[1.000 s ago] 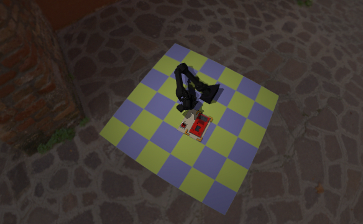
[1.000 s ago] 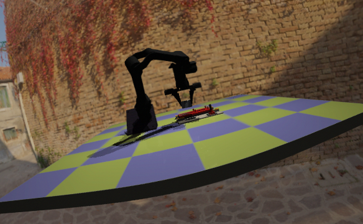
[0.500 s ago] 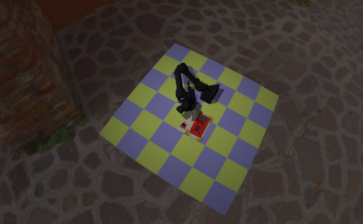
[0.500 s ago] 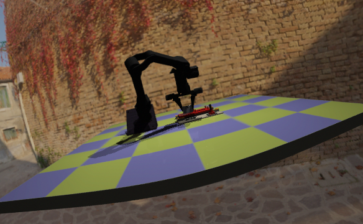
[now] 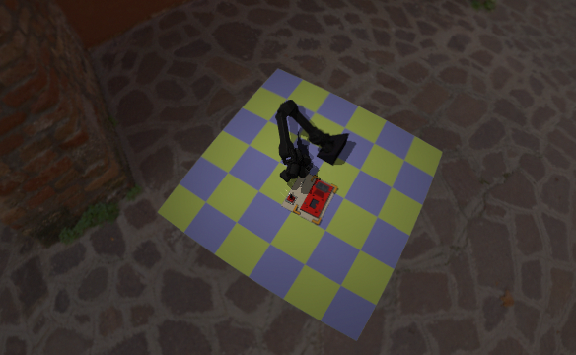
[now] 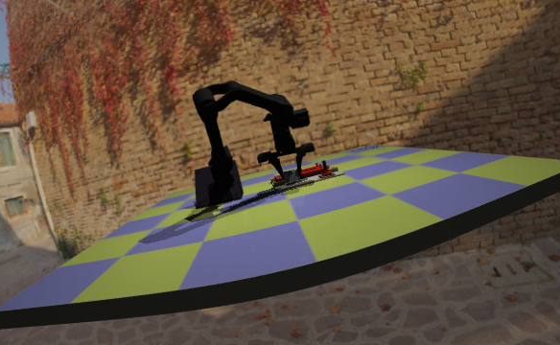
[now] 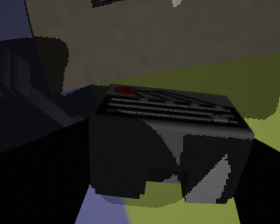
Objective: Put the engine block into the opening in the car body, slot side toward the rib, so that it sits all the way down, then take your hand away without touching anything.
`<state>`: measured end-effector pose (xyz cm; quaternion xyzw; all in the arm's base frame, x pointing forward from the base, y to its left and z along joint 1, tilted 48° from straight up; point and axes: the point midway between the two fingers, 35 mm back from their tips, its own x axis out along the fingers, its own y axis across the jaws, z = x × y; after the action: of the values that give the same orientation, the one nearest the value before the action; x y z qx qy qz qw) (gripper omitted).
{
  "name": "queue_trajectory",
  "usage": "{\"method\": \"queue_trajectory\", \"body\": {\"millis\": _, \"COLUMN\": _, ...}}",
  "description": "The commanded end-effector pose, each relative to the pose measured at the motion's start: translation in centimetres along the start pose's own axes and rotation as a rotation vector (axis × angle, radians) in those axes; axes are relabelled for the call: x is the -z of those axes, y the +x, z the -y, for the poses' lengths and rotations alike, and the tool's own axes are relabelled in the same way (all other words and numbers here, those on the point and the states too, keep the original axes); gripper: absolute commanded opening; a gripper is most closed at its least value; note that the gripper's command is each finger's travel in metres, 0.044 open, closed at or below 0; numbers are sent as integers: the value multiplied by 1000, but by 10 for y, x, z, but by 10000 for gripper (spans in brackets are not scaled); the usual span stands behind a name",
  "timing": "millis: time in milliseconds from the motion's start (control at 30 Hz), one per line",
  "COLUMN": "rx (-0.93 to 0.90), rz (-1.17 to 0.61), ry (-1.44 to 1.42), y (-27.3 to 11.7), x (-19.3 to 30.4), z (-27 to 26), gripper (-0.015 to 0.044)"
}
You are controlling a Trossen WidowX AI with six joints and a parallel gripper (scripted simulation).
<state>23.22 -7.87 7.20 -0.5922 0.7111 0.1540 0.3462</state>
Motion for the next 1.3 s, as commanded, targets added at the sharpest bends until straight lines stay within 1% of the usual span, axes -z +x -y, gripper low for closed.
{"method": "queue_trajectory", "body": {"millis": 0, "rx": 1, "rz": -5, "ry": -6, "y": 9, "x": 1, "z": -1, "gripper": 0}}
{"method": "queue_trajectory", "body": {"millis": 433, "rx": 2, "rz": -6, "ry": -6, "y": 31, "x": 1, "z": -1, "gripper": 0}}
{"method": "queue_trajectory", "body": {"millis": 600, "rx": 2, "rz": -6, "ry": -6, "y": 32, "x": 1, "z": -1, "gripper": 0}}
{"method": "queue_trajectory", "body": {"millis": 633, "rx": 10, "rz": 0, "ry": -3, "y": 27, "x": 0, "z": 2, "gripper": 26}}
{"method": "queue_trajectory", "body": {"millis": 1133, "rx": 10, "rz": 0, "ry": -3, "y": 27, "x": 0, "z": 2, "gripper": 420}}
{"method": "queue_trajectory", "body": {"millis": 1167, "rx": 10, "rz": 0, "ry": -3, "y": 27, "x": 0, "z": 2, "gripper": 440}}
{"method": "queue_trajectory", "body": {"millis": 1267, "rx": 10, "rz": 0, "ry": -3, "y": 27, "x": 0, "z": 2, "gripper": 440}}
